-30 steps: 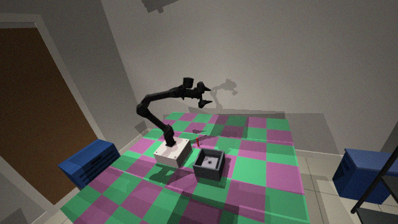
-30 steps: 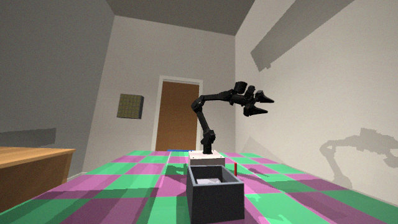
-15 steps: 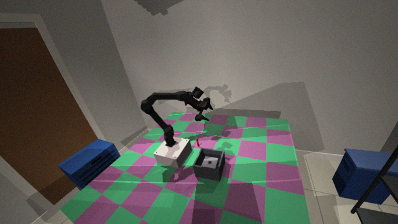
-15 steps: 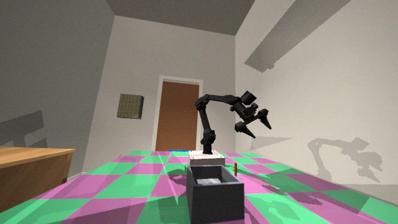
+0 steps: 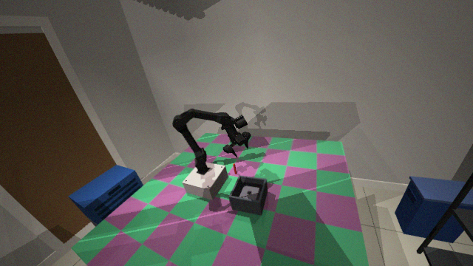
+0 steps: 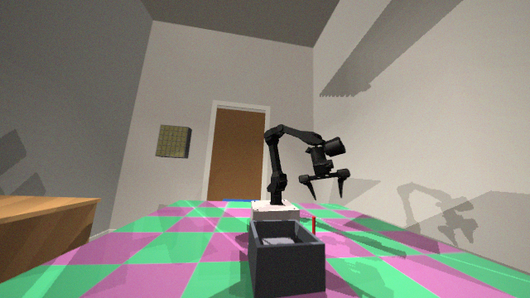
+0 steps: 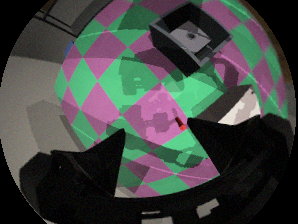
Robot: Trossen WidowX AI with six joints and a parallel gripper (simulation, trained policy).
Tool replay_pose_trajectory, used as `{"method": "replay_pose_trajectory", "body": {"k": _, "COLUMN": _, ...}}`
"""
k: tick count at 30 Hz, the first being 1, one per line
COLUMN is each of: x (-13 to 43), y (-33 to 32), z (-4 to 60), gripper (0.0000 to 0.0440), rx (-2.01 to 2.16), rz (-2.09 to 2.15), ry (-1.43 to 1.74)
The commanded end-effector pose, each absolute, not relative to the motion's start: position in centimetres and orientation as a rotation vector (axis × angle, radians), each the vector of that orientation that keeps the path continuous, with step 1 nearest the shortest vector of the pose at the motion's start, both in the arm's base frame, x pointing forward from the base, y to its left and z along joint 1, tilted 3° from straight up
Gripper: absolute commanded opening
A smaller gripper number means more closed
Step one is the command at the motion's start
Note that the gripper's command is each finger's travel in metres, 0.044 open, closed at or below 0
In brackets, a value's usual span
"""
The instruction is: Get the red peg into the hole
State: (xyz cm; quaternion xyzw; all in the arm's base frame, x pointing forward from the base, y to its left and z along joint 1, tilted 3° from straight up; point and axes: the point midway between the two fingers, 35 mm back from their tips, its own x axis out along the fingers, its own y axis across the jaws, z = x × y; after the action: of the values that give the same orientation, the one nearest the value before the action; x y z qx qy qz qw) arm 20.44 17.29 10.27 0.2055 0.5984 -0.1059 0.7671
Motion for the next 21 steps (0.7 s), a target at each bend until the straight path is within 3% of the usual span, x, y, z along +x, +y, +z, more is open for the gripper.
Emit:
{"method": "replay_pose_trajectory", "body": {"k": 1, "x": 19.5, "y": 15.9, "z": 8.7, "gripper": 0.0433, "rx": 0.447, "rz": -0.351, "ry": 1.351}}
{"method": "replay_pose_trajectory", "body": {"k": 21, "x": 17.0, "y": 13.2, "z": 1.6, "gripper": 0.0401, "rx": 0.55, "rz": -0.724, "ry": 1.436}}
